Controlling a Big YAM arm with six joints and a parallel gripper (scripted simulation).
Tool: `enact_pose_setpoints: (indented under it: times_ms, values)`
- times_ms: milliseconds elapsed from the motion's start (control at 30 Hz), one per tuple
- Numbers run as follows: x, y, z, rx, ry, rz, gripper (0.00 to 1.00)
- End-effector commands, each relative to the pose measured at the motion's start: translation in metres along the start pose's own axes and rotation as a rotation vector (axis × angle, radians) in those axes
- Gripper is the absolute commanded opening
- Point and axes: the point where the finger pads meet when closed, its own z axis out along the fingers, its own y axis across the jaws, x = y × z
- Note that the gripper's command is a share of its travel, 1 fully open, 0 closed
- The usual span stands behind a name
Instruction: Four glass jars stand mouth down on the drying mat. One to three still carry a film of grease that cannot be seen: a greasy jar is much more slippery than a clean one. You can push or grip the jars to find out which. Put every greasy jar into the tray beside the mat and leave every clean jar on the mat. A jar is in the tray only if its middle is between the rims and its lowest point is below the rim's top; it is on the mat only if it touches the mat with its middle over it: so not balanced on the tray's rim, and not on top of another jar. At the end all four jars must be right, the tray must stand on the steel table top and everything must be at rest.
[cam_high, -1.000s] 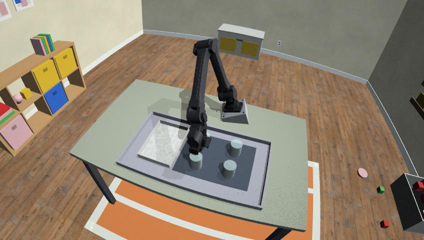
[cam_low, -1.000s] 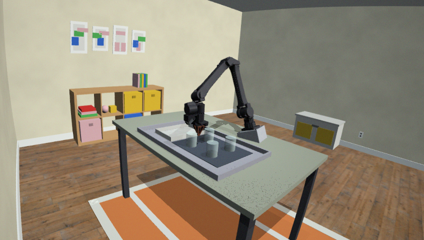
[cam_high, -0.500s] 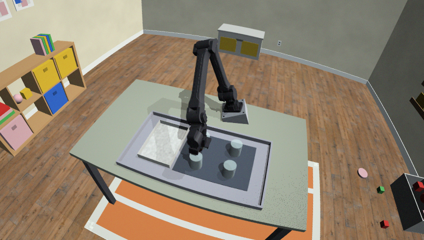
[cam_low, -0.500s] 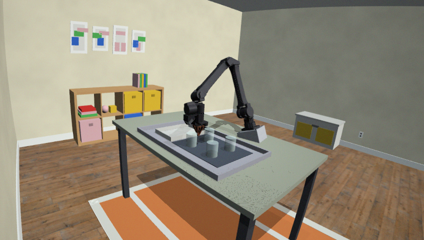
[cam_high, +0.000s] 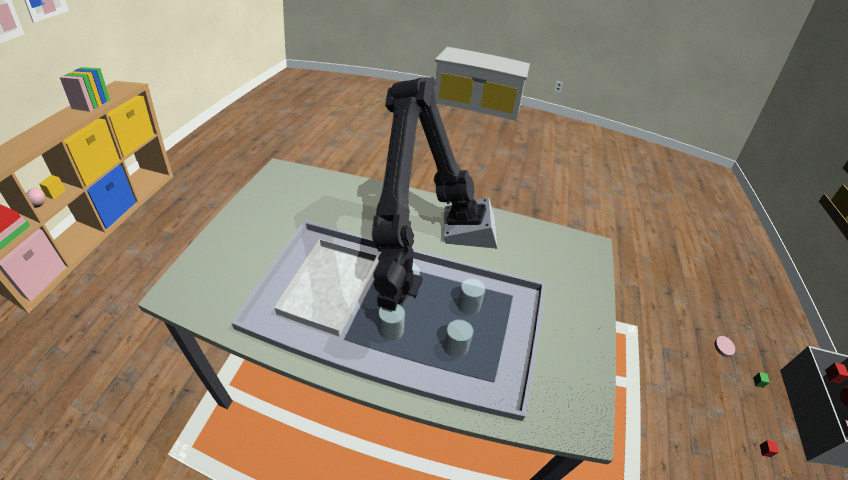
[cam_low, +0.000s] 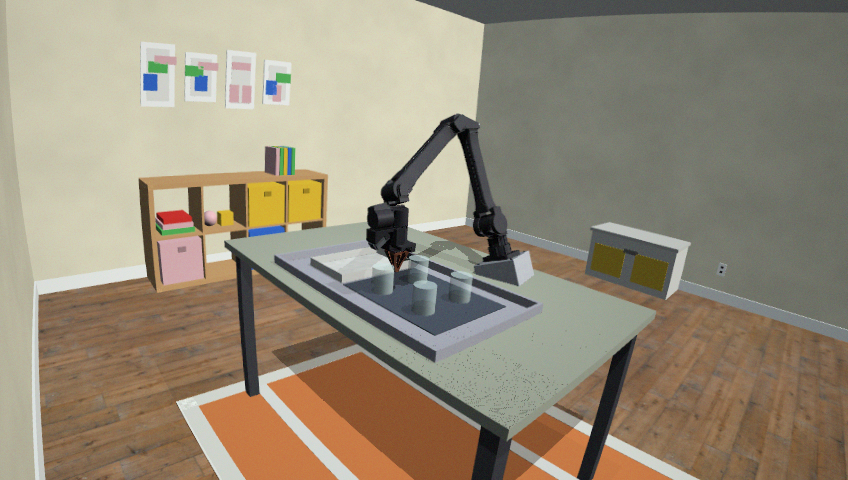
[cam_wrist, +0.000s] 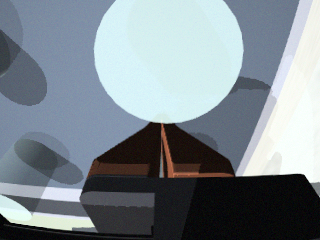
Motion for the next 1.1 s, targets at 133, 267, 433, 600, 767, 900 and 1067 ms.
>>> enact_pose_setpoints:
  times_ms: [133, 267, 433, 600, 767, 900, 1067]
  values:
    - [-0.0192, -0.0057, -0.0090, -0.002, -0.027, 0.005, 0.00]
    - [-0.0197, -0.0057, -0.0090, -0.002, -0.027, 0.005, 0.00]
    - [-0.0204, -0.0057, -0.0090, -0.002, -0.027, 0.005, 0.00]
    - [-0.0208, -0.0057, -0.0090, -0.002, -0.027, 0.005, 0.00]
    - [-0.0214, -0.0057, -0.0090, -0.002, -0.027, 0.005, 0.00]
    - [-0.0220, -0.0057, -0.0091, -0.002, -0.027, 0.005, 0.00]
    - [-0.0225, -0.0057, -0.0091, -0.002, -0.027, 0.005, 0.00]
